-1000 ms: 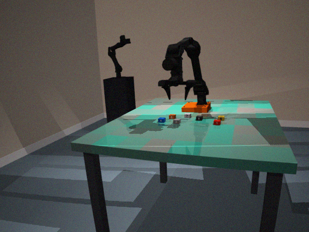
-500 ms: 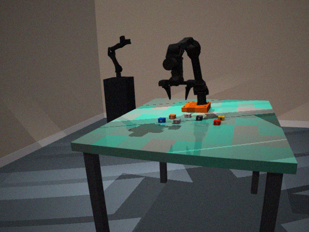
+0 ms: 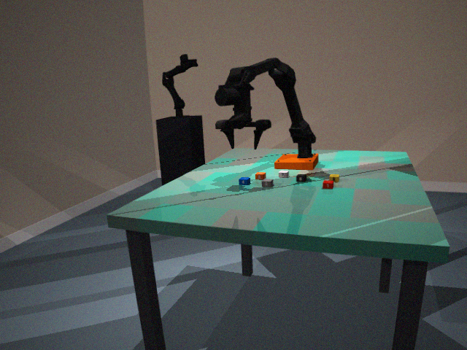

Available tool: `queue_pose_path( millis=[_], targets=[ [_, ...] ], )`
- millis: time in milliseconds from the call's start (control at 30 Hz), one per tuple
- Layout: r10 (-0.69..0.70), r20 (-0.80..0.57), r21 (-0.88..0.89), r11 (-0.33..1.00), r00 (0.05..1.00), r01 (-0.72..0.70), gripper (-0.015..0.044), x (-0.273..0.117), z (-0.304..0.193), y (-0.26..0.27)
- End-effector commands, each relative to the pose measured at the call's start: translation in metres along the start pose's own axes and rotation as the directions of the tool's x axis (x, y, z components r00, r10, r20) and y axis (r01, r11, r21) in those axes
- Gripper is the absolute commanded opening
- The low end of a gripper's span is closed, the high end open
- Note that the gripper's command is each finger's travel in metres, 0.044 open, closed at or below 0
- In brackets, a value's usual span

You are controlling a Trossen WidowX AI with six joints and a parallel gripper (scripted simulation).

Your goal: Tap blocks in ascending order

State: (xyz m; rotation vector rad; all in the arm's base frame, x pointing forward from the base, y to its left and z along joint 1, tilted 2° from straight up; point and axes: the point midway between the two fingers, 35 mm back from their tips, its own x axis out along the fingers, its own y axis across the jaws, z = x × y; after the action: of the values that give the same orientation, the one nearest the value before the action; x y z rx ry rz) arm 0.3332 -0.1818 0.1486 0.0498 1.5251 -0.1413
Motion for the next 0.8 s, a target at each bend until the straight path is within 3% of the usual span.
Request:
queue_pose_path(
  millis=[0, 567, 767],
  targets=[
    [0.005, -0.003, -0.025, 1.0, 1.0, -0.005, 0.04, 0.002, 0.003, 0.004],
    [0.006, -0.003, -0.025, 1.0, 1.0, -0.006, 0.04, 0.002, 0.004, 0.007],
    [0.016, -0.002, -0.025, 1.0, 1.0, -0.016, 0.04, 0.001, 0.02, 0.102]
  ],
)
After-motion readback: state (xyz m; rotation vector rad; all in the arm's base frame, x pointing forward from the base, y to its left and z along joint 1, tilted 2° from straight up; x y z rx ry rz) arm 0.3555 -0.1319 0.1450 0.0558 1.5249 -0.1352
